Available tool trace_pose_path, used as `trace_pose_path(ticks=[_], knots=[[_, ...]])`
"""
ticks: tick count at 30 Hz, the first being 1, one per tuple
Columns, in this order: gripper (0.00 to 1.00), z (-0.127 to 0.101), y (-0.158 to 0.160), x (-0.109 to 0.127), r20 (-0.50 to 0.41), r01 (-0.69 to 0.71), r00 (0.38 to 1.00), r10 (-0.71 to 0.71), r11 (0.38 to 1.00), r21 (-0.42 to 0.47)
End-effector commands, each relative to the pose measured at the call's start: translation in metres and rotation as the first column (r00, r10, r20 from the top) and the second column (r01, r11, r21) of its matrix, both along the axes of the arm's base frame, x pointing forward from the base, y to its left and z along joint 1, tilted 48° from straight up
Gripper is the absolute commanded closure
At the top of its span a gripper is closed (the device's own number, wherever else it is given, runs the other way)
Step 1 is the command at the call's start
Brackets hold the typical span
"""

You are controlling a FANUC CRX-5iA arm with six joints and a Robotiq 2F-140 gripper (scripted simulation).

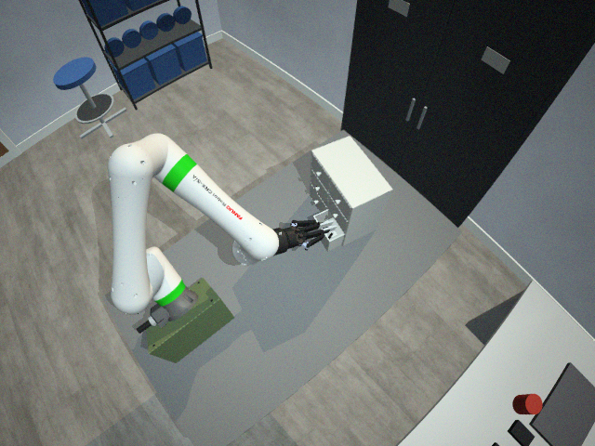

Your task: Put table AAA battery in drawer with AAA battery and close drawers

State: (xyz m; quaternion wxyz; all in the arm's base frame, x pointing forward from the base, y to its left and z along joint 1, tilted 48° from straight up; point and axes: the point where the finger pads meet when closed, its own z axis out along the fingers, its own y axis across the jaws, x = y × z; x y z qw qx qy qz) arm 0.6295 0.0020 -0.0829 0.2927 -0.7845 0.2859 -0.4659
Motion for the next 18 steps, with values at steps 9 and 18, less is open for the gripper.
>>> trace_pose_path(ticks=[9,18], knots=[[0.00,0.0000,-0.0002,0.0001,0.000,0.000,1.000,0.000,1.000,0.000],[0.00,0.0001,-0.0002,-0.0002,0.000,0.000,1.000,0.000,1.000,0.000]])
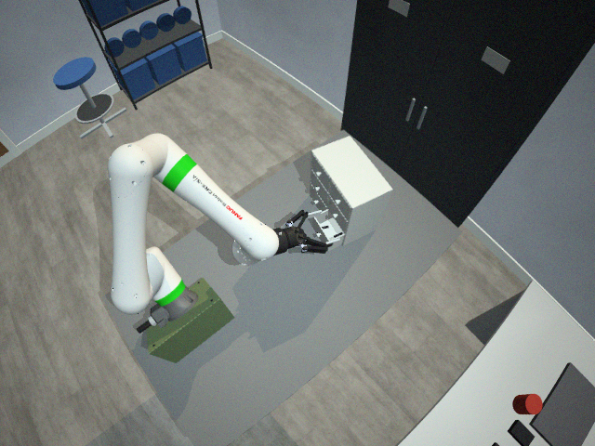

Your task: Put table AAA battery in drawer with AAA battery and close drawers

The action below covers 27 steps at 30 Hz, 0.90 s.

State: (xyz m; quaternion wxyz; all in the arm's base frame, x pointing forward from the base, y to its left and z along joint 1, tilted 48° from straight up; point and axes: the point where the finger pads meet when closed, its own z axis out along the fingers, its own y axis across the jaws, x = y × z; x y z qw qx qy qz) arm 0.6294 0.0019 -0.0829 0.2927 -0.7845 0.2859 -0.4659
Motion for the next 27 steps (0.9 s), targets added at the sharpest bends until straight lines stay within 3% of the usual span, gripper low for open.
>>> trace_pose_path(ticks=[1,12,21,23,27], knots=[[0.00,0.000,0.000,-0.001,0.000,0.000,1.000,0.000,1.000,0.000],[0.00,0.004,0.000,-0.017,0.000,0.000,1.000,0.000,1.000,0.000],[0.00,0.014,0.001,-0.063,0.000,0.000,1.000,0.000,1.000,0.000],[0.00,0.014,0.001,-0.063,0.000,0.000,1.000,0.000,1.000,0.000],[0.00,0.020,0.002,-0.090,0.000,0.000,1.000,0.000,1.000,0.000]])
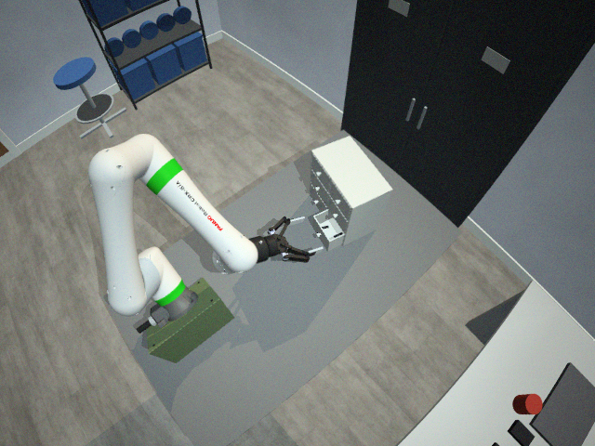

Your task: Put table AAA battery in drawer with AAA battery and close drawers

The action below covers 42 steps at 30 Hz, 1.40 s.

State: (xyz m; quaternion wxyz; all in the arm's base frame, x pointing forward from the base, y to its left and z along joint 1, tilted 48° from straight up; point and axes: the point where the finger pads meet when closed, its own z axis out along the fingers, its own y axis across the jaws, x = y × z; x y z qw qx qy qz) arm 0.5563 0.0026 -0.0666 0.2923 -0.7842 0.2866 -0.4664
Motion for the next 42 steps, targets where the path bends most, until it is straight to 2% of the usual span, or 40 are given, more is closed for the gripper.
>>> trace_pose_path(ticks=[1,10,19,42], knots=[[0.00,0.005,0.001,-0.024,0.000,-0.002,1.000,0.002,1.000,0.000],[0.00,0.016,0.003,-0.072,0.000,-0.002,1.000,0.002,1.000,0.000],[0.00,0.020,0.003,-0.091,0.000,-0.002,1.000,0.002,1.000,0.000],[0.00,0.022,0.003,-0.098,-0.012,-0.017,1.000,0.017,1.000,0.005]])
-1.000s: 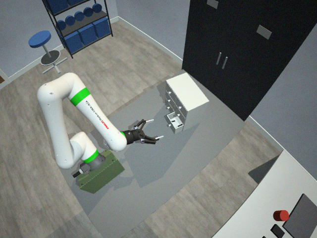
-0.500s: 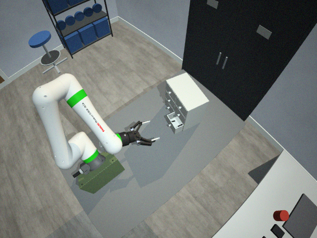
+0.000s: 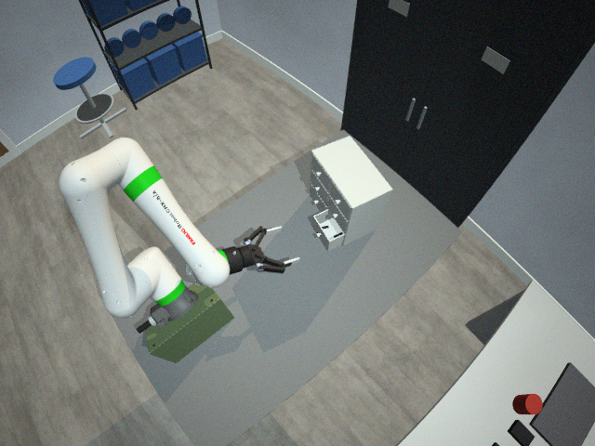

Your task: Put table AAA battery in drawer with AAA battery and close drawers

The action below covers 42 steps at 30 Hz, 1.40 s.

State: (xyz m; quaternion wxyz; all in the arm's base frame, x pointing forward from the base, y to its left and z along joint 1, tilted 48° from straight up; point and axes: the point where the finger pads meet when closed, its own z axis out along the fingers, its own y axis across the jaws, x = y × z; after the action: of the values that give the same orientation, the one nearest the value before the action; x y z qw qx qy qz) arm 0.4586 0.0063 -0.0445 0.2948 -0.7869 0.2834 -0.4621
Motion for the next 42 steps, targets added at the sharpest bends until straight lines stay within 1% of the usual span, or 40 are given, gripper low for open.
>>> trace_pose_path(ticks=[1,10,20,22,26,32,35,37,39,42], knots=[[0.00,0.000,0.000,0.000,-0.009,-0.009,1.000,0.009,1.000,0.004],[0.00,0.001,-0.002,0.000,-0.046,-0.049,0.998,0.050,0.999,0.014],[0.00,0.004,-0.005,0.000,-0.137,-0.148,0.979,0.153,0.988,0.048],[0.00,0.004,-0.005,0.000,-0.137,-0.148,0.979,0.153,0.988,0.048],[0.00,0.006,-0.008,0.000,-0.186,-0.200,0.960,0.210,0.977,0.070],[0.00,0.009,-0.011,0.001,-0.272,-0.296,0.908,0.319,0.947,0.120],[0.00,0.011,-0.014,0.001,-0.324,-0.354,0.864,0.386,0.922,0.157],[0.00,0.013,-0.016,0.001,-0.362,-0.396,0.823,0.438,0.899,0.189],[0.00,0.013,-0.016,0.001,-0.362,-0.396,0.823,0.438,0.899,0.189],[0.00,0.016,-0.019,0.002,-0.419,-0.460,0.743,0.522,0.853,0.247]])
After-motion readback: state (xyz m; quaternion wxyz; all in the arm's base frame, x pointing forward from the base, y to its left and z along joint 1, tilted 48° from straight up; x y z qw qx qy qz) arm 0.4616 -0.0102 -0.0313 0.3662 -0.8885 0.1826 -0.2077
